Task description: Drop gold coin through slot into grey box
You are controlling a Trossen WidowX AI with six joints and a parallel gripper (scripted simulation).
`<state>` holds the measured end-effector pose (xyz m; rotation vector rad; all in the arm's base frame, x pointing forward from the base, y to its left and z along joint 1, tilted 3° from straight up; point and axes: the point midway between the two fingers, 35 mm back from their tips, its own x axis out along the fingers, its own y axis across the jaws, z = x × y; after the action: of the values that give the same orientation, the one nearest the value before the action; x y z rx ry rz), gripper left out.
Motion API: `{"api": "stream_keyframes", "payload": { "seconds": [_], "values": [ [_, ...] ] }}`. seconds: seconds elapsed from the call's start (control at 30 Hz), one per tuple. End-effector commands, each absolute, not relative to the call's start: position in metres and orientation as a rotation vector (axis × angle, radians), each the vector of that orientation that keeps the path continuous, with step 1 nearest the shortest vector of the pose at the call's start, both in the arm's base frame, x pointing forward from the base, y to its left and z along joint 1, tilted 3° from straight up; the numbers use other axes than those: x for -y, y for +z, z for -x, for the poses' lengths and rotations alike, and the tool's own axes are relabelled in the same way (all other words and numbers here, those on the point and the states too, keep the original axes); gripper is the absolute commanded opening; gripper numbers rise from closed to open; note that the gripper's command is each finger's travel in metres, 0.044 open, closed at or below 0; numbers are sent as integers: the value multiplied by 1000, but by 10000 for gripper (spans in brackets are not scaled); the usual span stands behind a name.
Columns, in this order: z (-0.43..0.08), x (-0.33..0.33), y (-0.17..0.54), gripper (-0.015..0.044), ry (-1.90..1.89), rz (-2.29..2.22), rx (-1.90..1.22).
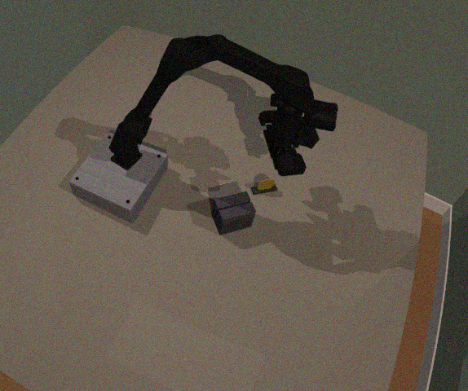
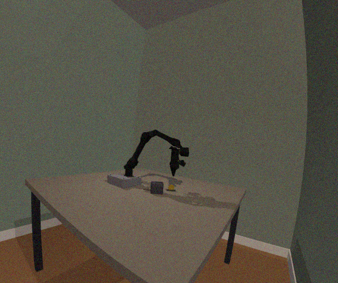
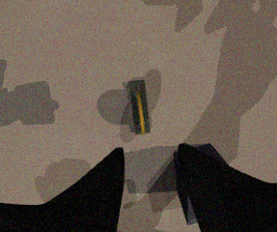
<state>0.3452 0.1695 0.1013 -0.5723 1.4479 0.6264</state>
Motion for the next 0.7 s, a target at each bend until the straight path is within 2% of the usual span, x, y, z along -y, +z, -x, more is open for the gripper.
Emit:
{"api": "stream_keyframes", "payload": {
  "seconds": [0.0, 0.67],
  "values": [
    [-341, -170, 97, 161, 688, 616, -1448],
    [-340, -170, 47, 161, 688, 616, -1448]
  ]
}}
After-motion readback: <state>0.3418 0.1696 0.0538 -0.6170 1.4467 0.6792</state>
